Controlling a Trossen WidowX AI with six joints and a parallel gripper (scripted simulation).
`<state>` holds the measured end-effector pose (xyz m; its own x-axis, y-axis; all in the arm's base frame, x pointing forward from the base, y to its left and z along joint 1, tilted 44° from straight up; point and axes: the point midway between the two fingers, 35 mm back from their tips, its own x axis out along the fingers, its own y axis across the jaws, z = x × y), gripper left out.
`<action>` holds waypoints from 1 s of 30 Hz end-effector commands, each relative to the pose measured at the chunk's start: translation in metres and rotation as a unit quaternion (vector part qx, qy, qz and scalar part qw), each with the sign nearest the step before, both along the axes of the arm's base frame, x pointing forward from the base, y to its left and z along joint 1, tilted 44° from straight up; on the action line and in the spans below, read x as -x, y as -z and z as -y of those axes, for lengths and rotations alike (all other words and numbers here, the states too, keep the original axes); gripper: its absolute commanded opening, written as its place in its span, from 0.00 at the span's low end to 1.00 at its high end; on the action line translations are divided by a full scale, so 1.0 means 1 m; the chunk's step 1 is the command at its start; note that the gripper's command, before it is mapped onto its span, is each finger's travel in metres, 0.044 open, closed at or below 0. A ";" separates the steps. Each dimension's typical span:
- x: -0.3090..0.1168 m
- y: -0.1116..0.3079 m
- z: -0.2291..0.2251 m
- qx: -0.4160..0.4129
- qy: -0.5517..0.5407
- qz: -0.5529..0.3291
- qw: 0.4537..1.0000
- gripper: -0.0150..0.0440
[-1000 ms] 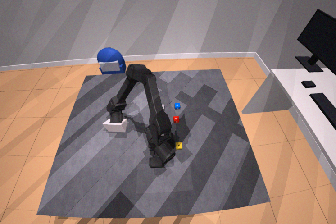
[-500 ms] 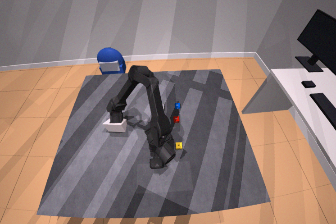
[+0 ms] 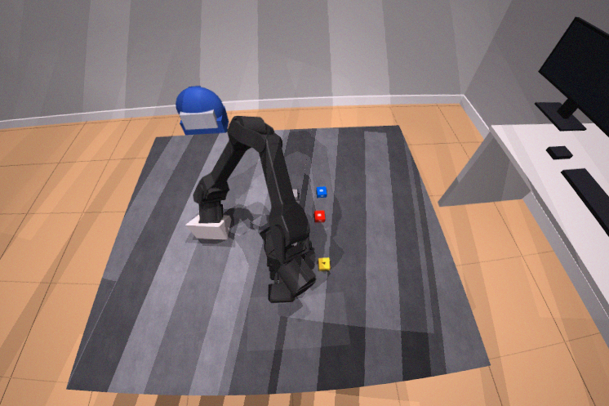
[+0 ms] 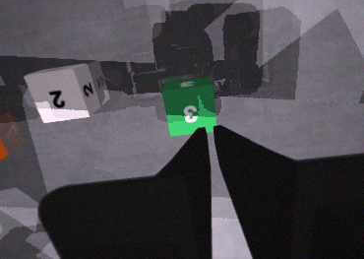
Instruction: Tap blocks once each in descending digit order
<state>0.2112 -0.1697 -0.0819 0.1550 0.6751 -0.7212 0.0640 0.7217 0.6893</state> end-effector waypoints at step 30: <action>-0.024 -0.066 -0.053 0.005 0.000 0.004 1.000 0.29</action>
